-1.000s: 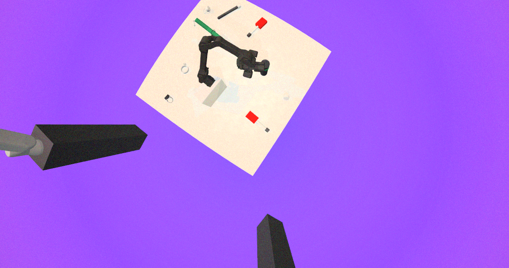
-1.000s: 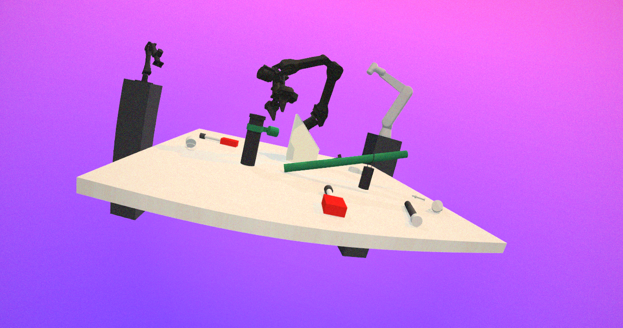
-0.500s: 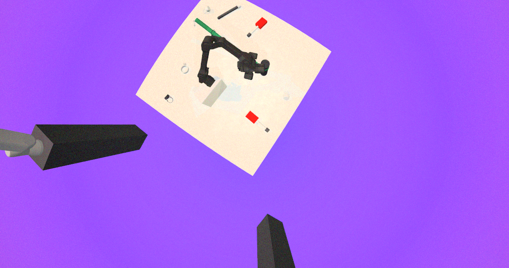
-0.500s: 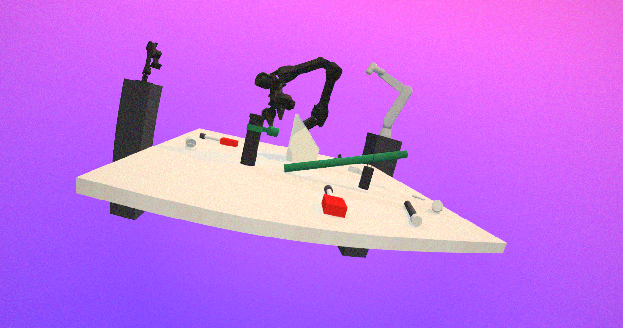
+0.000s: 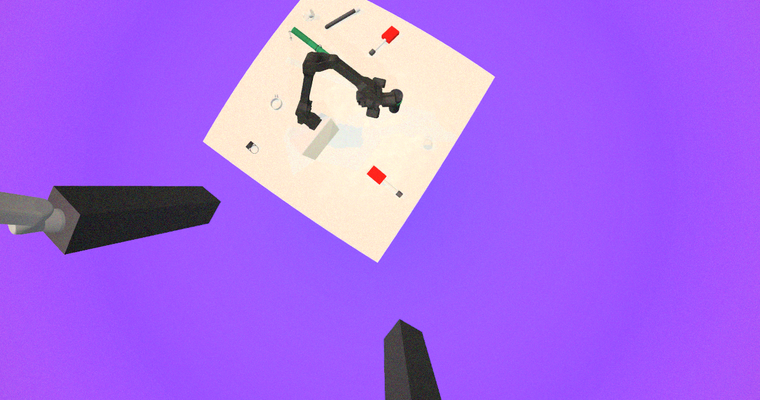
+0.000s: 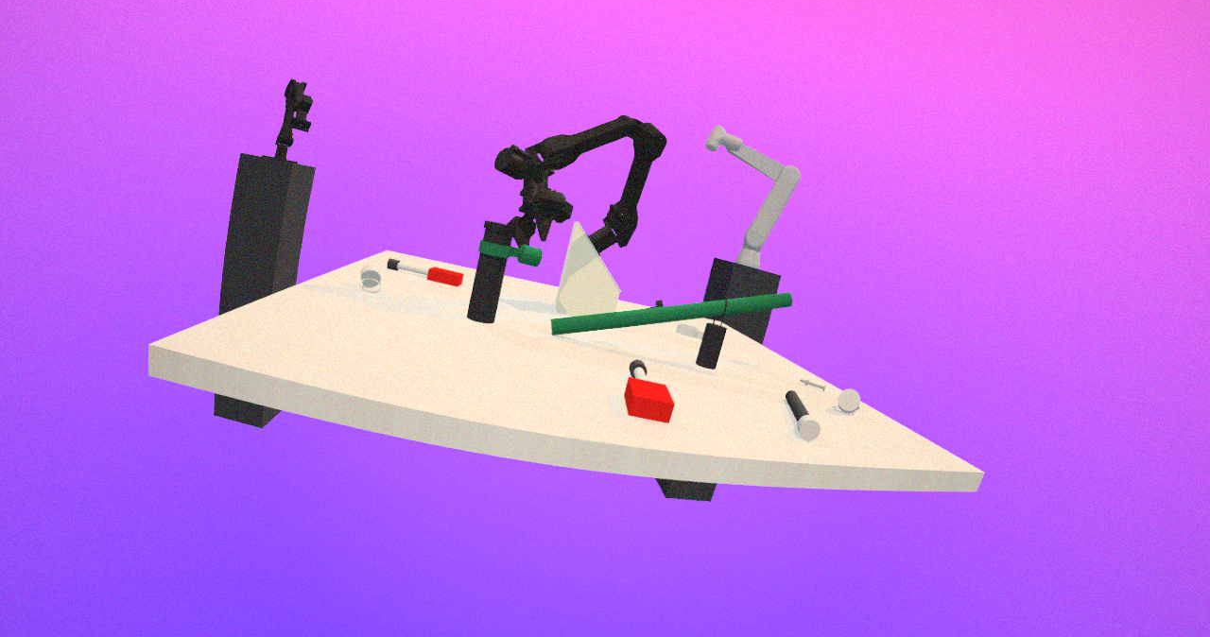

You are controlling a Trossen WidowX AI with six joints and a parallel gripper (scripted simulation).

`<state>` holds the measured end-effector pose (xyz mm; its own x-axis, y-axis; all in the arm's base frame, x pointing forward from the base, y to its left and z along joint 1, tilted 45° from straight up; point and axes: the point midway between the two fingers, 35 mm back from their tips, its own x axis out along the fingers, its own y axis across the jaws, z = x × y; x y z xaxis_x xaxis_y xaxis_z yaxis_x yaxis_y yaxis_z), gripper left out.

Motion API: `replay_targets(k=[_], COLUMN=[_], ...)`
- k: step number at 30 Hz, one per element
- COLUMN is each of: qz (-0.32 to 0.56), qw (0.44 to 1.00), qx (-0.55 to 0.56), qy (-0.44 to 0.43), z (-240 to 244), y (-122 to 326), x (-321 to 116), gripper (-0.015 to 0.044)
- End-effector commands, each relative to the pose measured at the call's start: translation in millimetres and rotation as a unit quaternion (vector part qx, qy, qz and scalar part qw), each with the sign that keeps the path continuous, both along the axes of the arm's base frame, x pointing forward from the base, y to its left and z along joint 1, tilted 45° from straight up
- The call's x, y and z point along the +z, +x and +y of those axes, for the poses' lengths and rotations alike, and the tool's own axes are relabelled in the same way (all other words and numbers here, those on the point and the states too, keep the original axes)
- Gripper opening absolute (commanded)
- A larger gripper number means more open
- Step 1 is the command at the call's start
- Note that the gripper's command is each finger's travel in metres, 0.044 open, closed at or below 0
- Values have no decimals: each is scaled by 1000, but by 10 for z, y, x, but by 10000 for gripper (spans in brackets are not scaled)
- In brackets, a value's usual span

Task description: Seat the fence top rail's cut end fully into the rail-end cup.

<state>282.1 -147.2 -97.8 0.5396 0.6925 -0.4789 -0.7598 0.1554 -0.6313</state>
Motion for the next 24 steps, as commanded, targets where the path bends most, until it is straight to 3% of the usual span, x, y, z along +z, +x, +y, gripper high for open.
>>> replay_targets(k=[1,24], qz=[1,-2], qw=[1000,1000], qx=[-1,-1], qy=[3,6], z=[51,335], y=[31,233], x=[-33,-191], gripper=[440,440])
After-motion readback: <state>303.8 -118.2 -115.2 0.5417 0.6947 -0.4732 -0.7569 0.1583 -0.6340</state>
